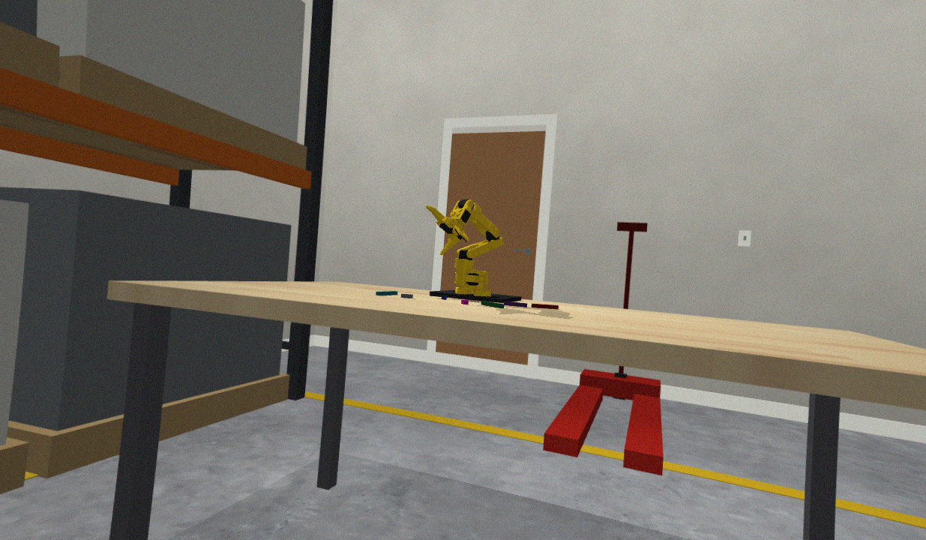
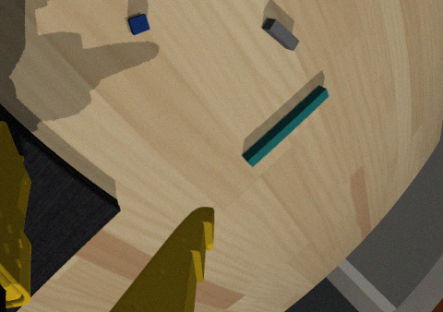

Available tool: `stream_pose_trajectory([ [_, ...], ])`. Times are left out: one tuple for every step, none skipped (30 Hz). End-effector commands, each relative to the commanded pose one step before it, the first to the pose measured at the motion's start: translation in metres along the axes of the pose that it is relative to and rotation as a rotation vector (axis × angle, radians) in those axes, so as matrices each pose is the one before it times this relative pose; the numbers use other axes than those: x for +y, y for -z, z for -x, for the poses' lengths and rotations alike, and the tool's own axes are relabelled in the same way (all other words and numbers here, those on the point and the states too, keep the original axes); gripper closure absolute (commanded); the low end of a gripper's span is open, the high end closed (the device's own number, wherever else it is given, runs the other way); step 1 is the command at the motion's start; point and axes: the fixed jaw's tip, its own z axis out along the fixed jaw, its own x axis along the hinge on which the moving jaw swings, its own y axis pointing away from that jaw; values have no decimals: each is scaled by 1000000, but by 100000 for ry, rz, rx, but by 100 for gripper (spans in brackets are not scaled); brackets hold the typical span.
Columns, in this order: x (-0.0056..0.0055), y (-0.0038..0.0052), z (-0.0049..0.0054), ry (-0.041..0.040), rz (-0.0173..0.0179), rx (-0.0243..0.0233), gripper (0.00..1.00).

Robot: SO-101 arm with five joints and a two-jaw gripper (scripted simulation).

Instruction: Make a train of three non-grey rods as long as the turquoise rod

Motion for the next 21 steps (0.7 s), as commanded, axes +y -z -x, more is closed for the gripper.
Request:
stream_pose_trajectory([
  [868,-1230,-1142,50,-234,304,0],
  [0,0,0,0,0,0,0],
  [0,0,0,0,0,0,0],
  [0,0,0,0,0,0,0],
  [0,0,0,0,0,0,0],
  [0,0,0,0,0,0,0],
  [0,0,0,0,0,0,0],
  [0,0,0,0,0,0,0],
  [0,0,0,0,0,0,0],
  [0,0,0,0,0,0,0],
  [0,0,0,0,0,0,0],
  [0,0,0,0,0,0,0],
  [3183,-1791,-161,-51,503,35,0],
  [0,0,0,0,0,0,0],
  [0,0,0,0,0,0,0],
  [0,0,0,0,0,0,0],
  [0,0,0,0,0,0,0],
  [0,0,0,0,0,0,0],
  [0,0,0,0,0,0,0],
  [0,0,0,0,0,0,0],
  [0,0,0,0,0,0,0],
])
